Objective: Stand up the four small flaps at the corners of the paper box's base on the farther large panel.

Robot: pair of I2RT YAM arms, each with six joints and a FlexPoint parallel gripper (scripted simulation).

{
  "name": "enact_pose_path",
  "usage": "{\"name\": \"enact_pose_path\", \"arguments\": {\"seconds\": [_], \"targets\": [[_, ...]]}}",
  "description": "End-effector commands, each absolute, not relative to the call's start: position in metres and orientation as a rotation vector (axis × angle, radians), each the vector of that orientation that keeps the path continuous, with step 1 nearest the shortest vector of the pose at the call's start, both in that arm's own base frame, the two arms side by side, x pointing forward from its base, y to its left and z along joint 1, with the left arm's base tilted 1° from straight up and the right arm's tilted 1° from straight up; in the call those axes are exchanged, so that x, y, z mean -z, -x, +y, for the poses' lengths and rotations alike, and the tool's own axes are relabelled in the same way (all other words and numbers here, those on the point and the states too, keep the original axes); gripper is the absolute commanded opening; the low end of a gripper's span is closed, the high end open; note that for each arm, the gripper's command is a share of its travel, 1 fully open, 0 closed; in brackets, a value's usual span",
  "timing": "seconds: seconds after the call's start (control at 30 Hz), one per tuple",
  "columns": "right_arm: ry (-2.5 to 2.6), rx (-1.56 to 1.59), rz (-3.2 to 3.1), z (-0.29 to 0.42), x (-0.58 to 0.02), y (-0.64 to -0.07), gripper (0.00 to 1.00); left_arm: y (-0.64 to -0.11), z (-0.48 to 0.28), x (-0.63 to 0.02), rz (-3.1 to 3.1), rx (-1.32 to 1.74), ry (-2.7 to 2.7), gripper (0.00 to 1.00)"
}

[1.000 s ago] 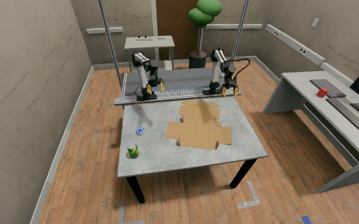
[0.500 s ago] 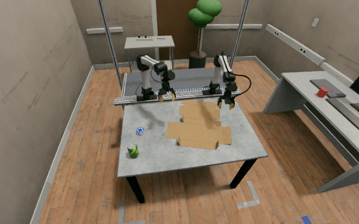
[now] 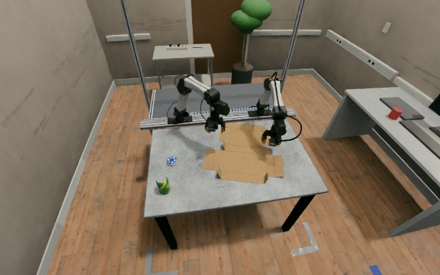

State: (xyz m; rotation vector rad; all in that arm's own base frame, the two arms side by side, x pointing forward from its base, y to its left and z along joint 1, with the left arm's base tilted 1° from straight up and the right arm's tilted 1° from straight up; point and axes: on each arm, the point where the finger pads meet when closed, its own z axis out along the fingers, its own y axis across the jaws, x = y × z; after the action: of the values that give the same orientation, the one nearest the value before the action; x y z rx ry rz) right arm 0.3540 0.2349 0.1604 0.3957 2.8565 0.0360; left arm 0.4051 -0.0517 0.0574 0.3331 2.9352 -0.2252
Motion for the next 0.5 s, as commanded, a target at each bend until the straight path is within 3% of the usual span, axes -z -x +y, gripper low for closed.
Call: {"name": "enact_pose_path", "arguments": {"seconds": [0.0,0.07,0.27,0.47], "targets": [[-0.447,-0.055,2.874,0.259,-0.134,-0.35,0.77,-0.421,-0.055,-0.041,2.882,0.209,-0.327,0.77],[-0.447,-0.069,2.854,0.272,-0.128,-0.353,0.77,-0.436,-0.05,-0.076,2.79,0.198,-0.307,0.77],[-0.447,-0.072,2.84,0.297,-0.108,-0.353,0.77,-0.431,-0.05,-0.051,2.852,0.209,-0.321,0.77],[-0.448,-0.081,2.836,0.32,-0.089,-0.352,0.77,-0.436,-0.049,-0.073,2.8,0.202,-0.328,0.77]]}}
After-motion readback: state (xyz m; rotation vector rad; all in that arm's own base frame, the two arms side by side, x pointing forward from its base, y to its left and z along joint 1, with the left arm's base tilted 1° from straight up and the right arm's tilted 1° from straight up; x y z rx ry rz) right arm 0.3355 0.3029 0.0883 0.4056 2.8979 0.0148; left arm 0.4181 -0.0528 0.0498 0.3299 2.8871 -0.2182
